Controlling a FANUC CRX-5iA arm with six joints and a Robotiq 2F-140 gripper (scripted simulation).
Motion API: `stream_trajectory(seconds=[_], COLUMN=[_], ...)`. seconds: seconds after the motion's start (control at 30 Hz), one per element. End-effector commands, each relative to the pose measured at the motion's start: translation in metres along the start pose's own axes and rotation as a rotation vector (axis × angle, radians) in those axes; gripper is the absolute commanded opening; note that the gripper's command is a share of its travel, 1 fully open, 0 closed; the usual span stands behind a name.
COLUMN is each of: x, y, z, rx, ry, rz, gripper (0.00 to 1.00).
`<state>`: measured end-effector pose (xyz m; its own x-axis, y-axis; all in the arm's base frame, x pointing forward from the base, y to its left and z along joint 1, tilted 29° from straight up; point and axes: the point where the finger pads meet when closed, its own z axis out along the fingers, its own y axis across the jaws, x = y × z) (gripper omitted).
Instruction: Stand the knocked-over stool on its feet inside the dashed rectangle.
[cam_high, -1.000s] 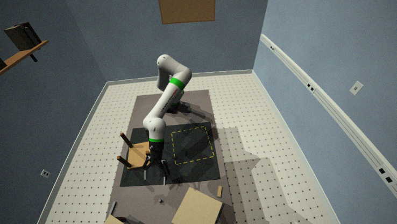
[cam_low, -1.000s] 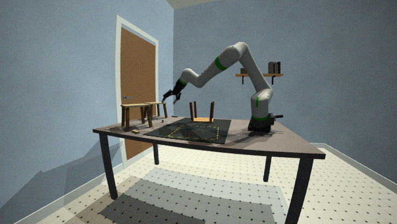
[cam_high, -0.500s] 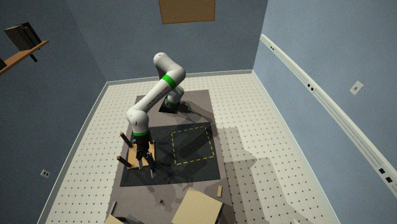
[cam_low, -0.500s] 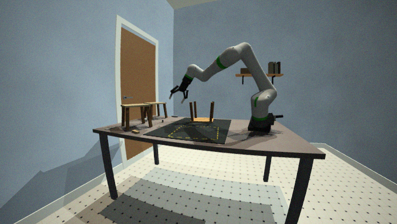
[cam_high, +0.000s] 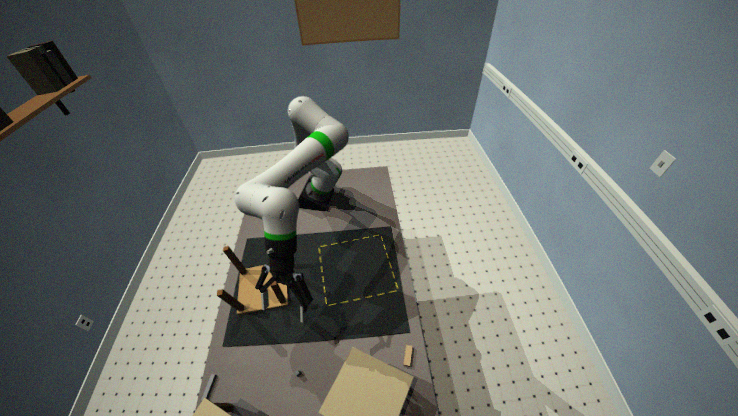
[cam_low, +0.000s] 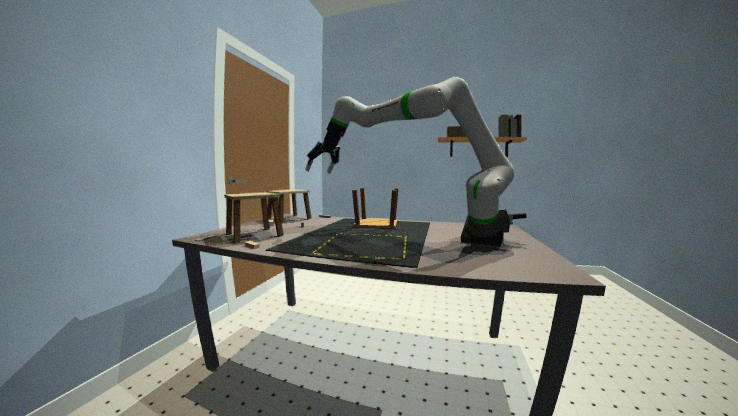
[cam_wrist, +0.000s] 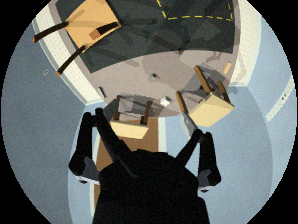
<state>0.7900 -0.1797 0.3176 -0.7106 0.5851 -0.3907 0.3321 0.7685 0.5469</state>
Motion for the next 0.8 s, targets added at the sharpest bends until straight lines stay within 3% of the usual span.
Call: stream_trajectory(seconds=[0.0, 0.13, 0.5, 0.57, 0.77], x=[0.014, 0.041, 0.112, 0.112, 0.139], y=[-0.058, -0.122, -0.249, -0.249, -0.285], z=[-0.003, -0.009, -0.042, -0.042, -0.058], rx=[0.063, 0.133, 0.275, 0.275, 0.325], ry=[0.096, 0.198, 0.371, 0.371, 0.426], rz=[0.166, 0.381, 0.789, 0.789, 0.925], gripper=[1.0, 1.0, 1.0, 1.0, 1.0])
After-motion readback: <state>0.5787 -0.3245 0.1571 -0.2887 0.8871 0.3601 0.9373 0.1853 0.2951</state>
